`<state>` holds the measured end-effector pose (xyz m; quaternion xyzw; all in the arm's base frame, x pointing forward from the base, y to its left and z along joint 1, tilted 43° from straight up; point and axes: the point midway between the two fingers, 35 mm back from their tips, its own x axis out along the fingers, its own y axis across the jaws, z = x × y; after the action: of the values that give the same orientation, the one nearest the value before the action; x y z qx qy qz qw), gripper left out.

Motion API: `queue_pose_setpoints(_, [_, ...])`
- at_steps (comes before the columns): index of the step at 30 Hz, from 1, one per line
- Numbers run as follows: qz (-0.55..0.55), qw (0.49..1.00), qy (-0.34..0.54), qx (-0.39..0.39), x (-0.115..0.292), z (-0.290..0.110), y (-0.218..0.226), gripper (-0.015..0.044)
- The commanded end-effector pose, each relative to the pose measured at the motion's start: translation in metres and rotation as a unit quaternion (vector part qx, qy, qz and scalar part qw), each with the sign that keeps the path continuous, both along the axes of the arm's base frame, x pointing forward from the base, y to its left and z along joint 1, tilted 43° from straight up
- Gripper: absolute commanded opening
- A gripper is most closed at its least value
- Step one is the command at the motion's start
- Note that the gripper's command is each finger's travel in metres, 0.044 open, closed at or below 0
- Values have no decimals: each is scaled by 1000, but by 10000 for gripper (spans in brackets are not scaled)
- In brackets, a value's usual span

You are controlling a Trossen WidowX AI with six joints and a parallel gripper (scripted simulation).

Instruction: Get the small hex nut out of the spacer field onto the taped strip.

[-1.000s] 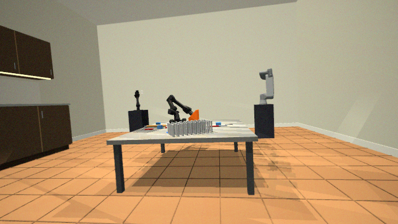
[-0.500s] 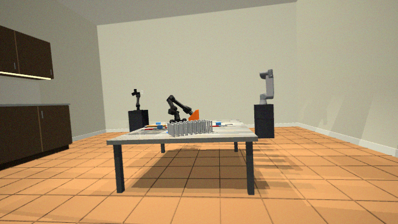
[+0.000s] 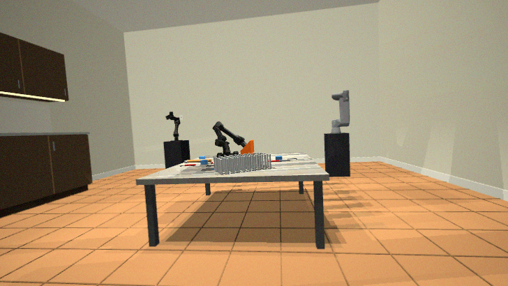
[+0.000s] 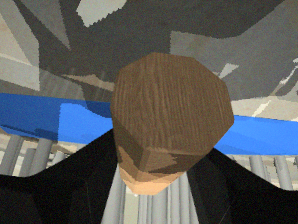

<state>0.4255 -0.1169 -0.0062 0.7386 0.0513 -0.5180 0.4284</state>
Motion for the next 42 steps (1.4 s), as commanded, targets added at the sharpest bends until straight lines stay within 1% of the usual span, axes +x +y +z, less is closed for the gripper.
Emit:
queue_pose_setpoints(1, [2,1000,-8,-1,7,4,3,0])
queue_pose_setpoints(16, [2,1000,-8,-1,11,1,4,0])
queue_pose_setpoints(33, [3,1000,-6,-1,10,-11,-6,0])
queue_pose_setpoints(42, [3,1000,-6,-1,7,-10,-8,0])
